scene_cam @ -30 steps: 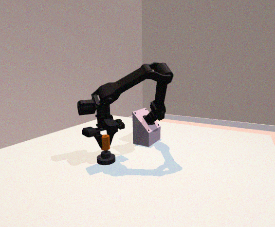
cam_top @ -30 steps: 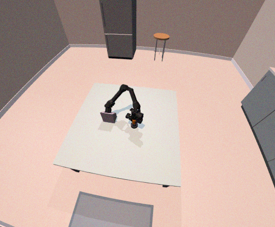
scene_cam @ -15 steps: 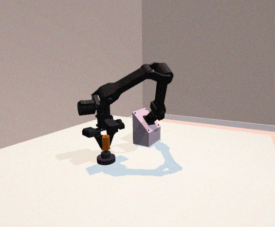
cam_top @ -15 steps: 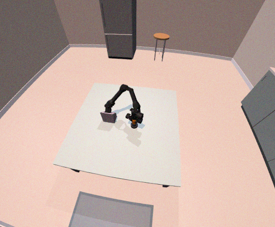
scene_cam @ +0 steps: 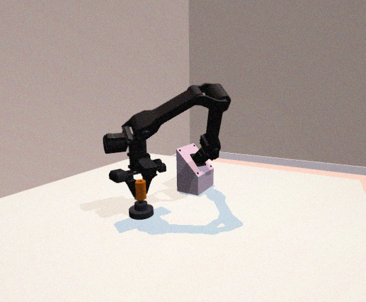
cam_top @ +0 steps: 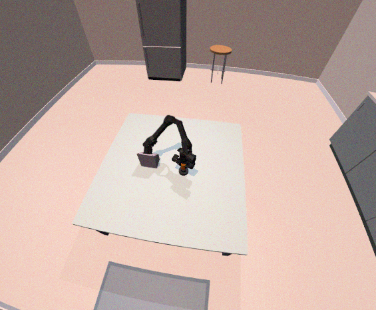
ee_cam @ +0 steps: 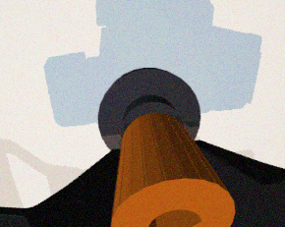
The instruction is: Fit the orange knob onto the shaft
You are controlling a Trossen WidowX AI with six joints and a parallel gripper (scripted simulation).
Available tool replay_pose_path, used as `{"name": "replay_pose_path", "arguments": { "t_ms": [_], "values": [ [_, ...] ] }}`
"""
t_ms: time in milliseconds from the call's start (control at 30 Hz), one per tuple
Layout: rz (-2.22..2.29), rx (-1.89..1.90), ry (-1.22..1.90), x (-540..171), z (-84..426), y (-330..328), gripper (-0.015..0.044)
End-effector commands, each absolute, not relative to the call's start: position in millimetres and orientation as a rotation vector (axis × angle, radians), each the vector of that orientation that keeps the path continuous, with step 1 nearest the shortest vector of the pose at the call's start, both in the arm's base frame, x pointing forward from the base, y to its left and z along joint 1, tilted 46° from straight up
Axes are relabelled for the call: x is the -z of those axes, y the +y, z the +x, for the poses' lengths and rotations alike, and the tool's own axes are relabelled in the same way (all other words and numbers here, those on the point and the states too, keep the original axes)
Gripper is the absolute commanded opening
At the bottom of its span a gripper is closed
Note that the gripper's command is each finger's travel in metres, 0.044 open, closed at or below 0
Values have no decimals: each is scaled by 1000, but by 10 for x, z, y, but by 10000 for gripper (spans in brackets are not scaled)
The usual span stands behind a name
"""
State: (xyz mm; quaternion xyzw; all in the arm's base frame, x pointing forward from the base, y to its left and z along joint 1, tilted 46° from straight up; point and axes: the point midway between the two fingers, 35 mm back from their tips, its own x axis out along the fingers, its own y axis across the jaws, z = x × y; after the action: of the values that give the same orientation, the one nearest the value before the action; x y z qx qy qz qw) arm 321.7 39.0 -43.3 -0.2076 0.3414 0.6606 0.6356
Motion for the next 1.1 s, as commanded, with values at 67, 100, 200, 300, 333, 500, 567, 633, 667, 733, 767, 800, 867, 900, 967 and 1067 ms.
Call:
{"name": "replay_pose_path", "arguments": {
  "t_ms": [67,100,200,300,333,500,567,633,667,733,767,800,867,900,967,1067],
  "values": [
    [-471,-1508,781,432,3217,394,0],
    [-471,-1508,781,432,3217,394,0],
    [-471,-1508,781,432,3217,394,0],
    [-484,-1516,768,400,3221,368,0],
    [-488,-1518,765,383,3225,356,0],
    [-505,-1528,748,365,3231,349,0],
    [-529,-1542,725,372,3239,351,0],
    [-529,-1542,725,384,3247,354,0],
    [-529,-1542,724,390,3248,357,0],
    [-529,-1542,724,403,3245,363,0],
    [-529,-1542,724,409,3243,366,0],
    [-529,-1542,724,414,3241,367,0],
    [-529,-1542,724,418,3237,369,0],
    [-529,-1542,724,418,3236,370,0],
    [-529,-1542,724,417,3231,370,0],
    [-529,-1542,725,409,3223,370,0]
  ]
}}
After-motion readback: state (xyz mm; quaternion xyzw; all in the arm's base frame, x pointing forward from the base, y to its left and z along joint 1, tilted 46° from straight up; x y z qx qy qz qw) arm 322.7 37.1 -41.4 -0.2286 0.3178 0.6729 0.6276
